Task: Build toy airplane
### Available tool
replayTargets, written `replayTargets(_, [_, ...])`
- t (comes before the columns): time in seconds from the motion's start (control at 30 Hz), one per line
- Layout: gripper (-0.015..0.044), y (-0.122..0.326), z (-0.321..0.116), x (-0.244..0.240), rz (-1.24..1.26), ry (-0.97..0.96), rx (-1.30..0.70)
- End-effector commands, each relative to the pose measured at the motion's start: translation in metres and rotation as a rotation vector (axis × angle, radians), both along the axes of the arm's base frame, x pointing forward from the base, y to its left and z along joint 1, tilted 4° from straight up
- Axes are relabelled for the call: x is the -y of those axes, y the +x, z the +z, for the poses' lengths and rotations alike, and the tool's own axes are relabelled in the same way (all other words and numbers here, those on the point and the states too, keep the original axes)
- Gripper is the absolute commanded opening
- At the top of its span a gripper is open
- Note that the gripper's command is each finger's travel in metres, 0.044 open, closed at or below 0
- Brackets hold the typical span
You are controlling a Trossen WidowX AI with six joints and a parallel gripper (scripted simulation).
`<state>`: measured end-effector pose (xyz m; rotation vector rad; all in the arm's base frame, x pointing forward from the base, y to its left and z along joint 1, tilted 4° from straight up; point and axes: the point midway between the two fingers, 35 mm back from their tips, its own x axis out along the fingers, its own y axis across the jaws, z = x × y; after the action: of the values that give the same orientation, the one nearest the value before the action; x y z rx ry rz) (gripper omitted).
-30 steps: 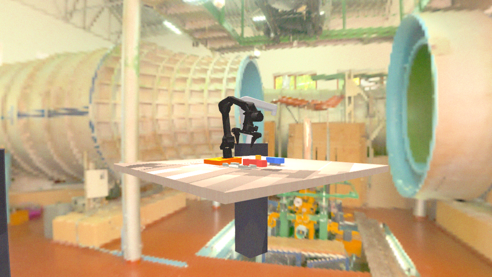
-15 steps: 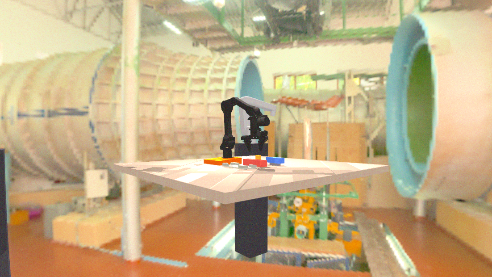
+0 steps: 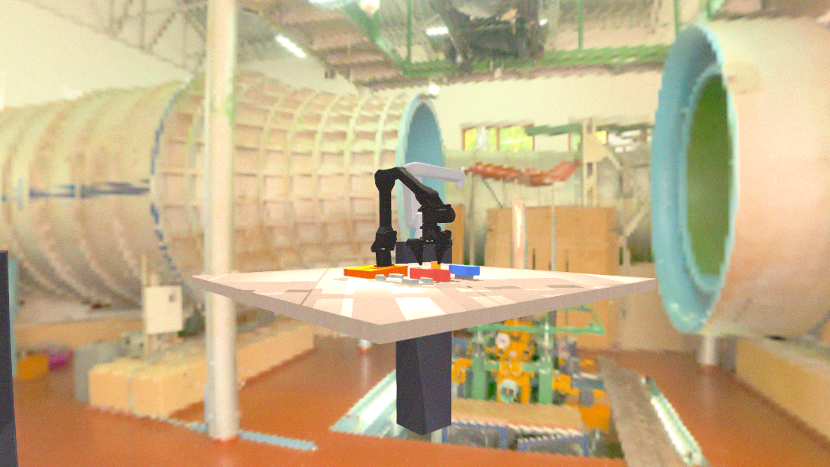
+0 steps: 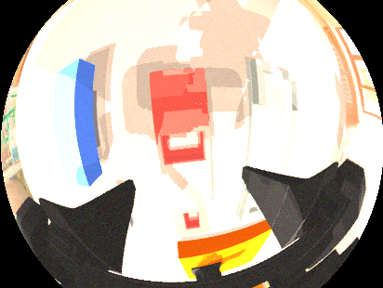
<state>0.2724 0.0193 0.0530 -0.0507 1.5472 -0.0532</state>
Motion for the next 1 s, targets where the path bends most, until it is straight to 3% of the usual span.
replayTargets(0.0, [0.044, -0.002, -0.008, 0.0, 0.004, 0.003, -0.014])
replayTargets(0.87, [0.044, -0.003, -0.047, 0.003, 0.004, 0.003, -0.014])
replayTargets(0.97, [0.0361, -0.003, -0.047, 0.003, 0.004, 0.003, -0.014])
